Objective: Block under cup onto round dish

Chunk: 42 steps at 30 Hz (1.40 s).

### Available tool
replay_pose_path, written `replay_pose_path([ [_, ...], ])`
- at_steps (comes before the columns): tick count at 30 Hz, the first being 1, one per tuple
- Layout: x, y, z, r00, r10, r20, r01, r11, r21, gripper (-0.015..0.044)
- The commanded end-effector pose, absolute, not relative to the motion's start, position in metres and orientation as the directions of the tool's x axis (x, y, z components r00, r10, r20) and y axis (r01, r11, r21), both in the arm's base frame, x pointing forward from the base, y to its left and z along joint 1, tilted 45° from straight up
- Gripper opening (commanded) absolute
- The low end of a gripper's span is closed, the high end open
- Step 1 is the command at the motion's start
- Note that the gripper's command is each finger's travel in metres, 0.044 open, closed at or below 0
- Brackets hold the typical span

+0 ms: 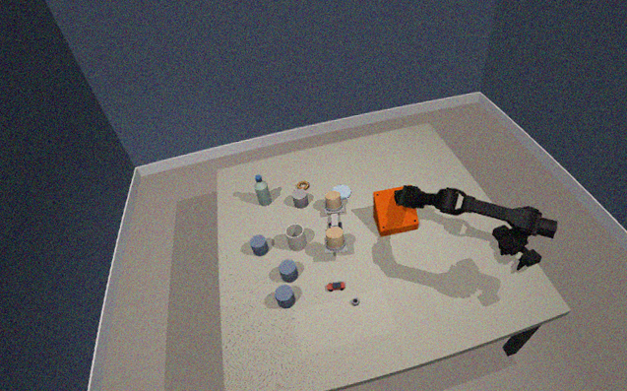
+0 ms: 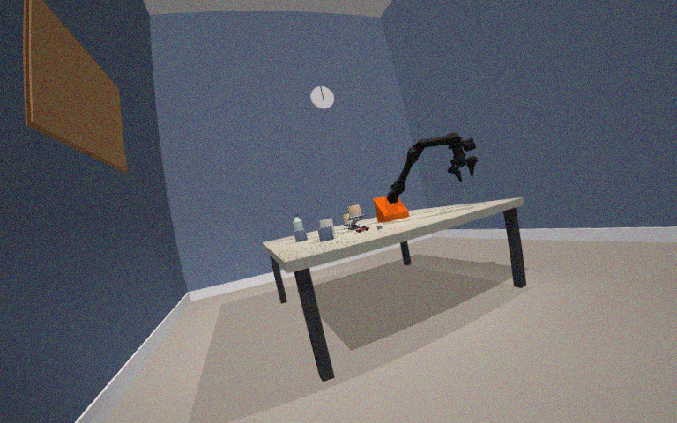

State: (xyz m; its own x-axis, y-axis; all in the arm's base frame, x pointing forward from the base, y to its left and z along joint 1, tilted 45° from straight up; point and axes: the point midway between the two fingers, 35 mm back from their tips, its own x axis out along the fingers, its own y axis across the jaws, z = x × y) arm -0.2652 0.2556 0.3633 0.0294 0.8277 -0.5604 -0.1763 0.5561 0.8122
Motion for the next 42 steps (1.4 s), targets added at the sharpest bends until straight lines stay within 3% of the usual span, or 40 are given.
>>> replay_pose_path([
  [1,-0.264,0.256,0.363,0.030,0.825,-0.564,-0.177,0.559,0.810,0.0426],
  [20,-0.073,0.333,0.291,0.266,0.557,-0.787,-0.203,0.831,0.519,0.0440],
  [30,0.035,0.324,0.253,0.283,0.389,-0.877,-0.145,0.921,0.362,0.0440],
  [42,0.104,0.296,0.233,0.286,0.322,-0.903,-0.143,0.946,0.292,0.0440],
])
